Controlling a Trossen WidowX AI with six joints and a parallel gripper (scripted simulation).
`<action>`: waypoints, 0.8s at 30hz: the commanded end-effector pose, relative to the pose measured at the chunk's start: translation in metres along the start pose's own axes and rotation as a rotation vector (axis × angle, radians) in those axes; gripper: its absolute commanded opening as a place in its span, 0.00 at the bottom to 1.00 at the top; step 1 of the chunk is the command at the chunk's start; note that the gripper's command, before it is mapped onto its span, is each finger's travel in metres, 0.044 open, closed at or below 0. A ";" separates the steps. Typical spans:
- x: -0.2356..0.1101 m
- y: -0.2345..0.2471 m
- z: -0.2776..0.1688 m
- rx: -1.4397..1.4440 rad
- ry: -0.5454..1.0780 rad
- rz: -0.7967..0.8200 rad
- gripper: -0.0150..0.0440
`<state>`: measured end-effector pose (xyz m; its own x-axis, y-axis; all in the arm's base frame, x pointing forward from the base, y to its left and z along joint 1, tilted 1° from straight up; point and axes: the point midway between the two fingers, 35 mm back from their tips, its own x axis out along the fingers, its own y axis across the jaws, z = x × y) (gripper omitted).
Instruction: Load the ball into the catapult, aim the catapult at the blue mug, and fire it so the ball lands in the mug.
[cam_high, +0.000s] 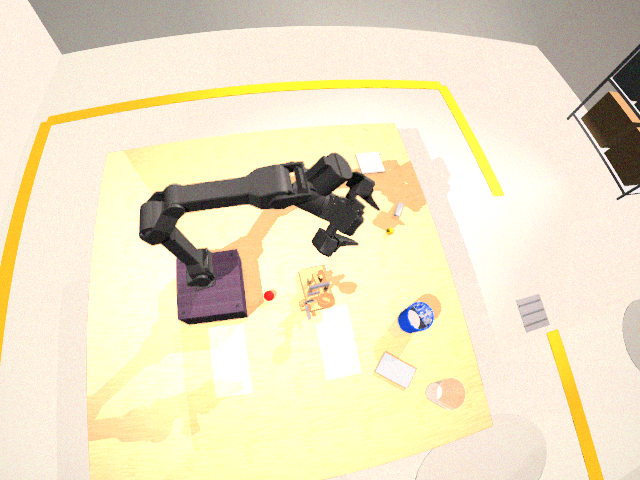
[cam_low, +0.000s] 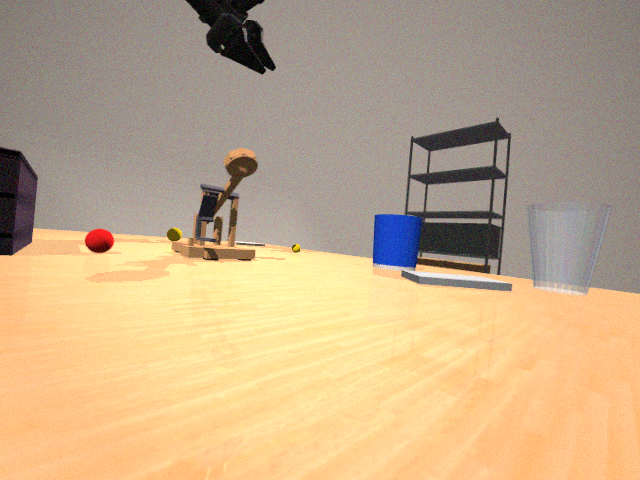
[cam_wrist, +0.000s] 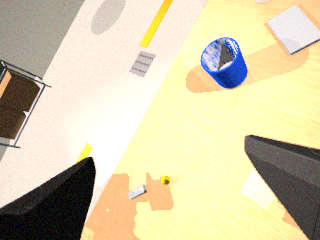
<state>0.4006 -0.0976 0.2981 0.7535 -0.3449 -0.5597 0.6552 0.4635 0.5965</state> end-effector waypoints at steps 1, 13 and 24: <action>0.022 -0.025 -0.010 0.035 0.067 -0.098 1.00; 0.068 -0.102 -0.042 0.168 0.263 -0.394 1.00; 0.084 -0.173 -0.074 0.332 0.432 -0.677 1.00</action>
<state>0.3576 -0.1443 0.1228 0.2271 -0.1384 -0.9640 0.9738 0.0467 0.2227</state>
